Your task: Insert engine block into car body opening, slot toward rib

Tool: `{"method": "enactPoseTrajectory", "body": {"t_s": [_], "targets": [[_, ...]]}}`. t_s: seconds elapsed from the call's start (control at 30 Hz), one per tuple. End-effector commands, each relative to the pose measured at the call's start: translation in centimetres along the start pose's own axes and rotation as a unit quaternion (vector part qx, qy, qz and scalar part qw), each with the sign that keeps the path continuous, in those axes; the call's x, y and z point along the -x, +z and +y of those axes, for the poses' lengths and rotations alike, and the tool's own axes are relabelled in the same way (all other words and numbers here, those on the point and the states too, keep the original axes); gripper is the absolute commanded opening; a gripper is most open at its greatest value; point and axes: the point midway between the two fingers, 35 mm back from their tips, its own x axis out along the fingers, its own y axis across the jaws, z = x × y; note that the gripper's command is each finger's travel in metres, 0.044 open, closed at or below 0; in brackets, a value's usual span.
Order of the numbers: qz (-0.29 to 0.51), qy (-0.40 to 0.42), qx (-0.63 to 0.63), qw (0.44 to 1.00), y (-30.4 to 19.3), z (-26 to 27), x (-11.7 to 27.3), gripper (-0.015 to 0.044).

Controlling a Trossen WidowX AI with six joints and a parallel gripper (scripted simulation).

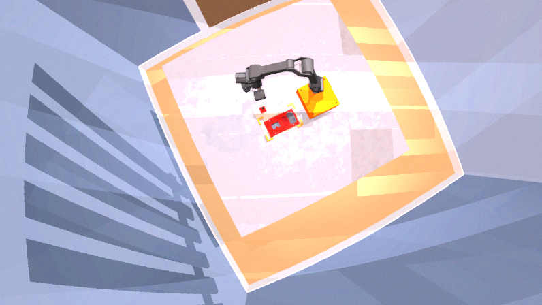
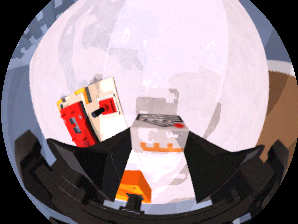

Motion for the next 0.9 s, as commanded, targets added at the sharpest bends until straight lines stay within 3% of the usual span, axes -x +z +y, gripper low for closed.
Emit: {"method": "enactPoseTrajectory", "body": {"t_s": [0.0,0.33,0.53,0.87], "targets": [[-0.003,-0.002,0.002,1.000,0.0,0.0,1.3,0.0000],[-0.001,-0.002,-0.001,1.000,-0.5,0.1,4.1,0.0000],[-0.001,-0.002,-0.001,1.000,-0.4,0.1,2.3,0.0000],[-0.036,-0.002,-0.001,0.999,-0.6,0.2,2.6,0.0000]]}}
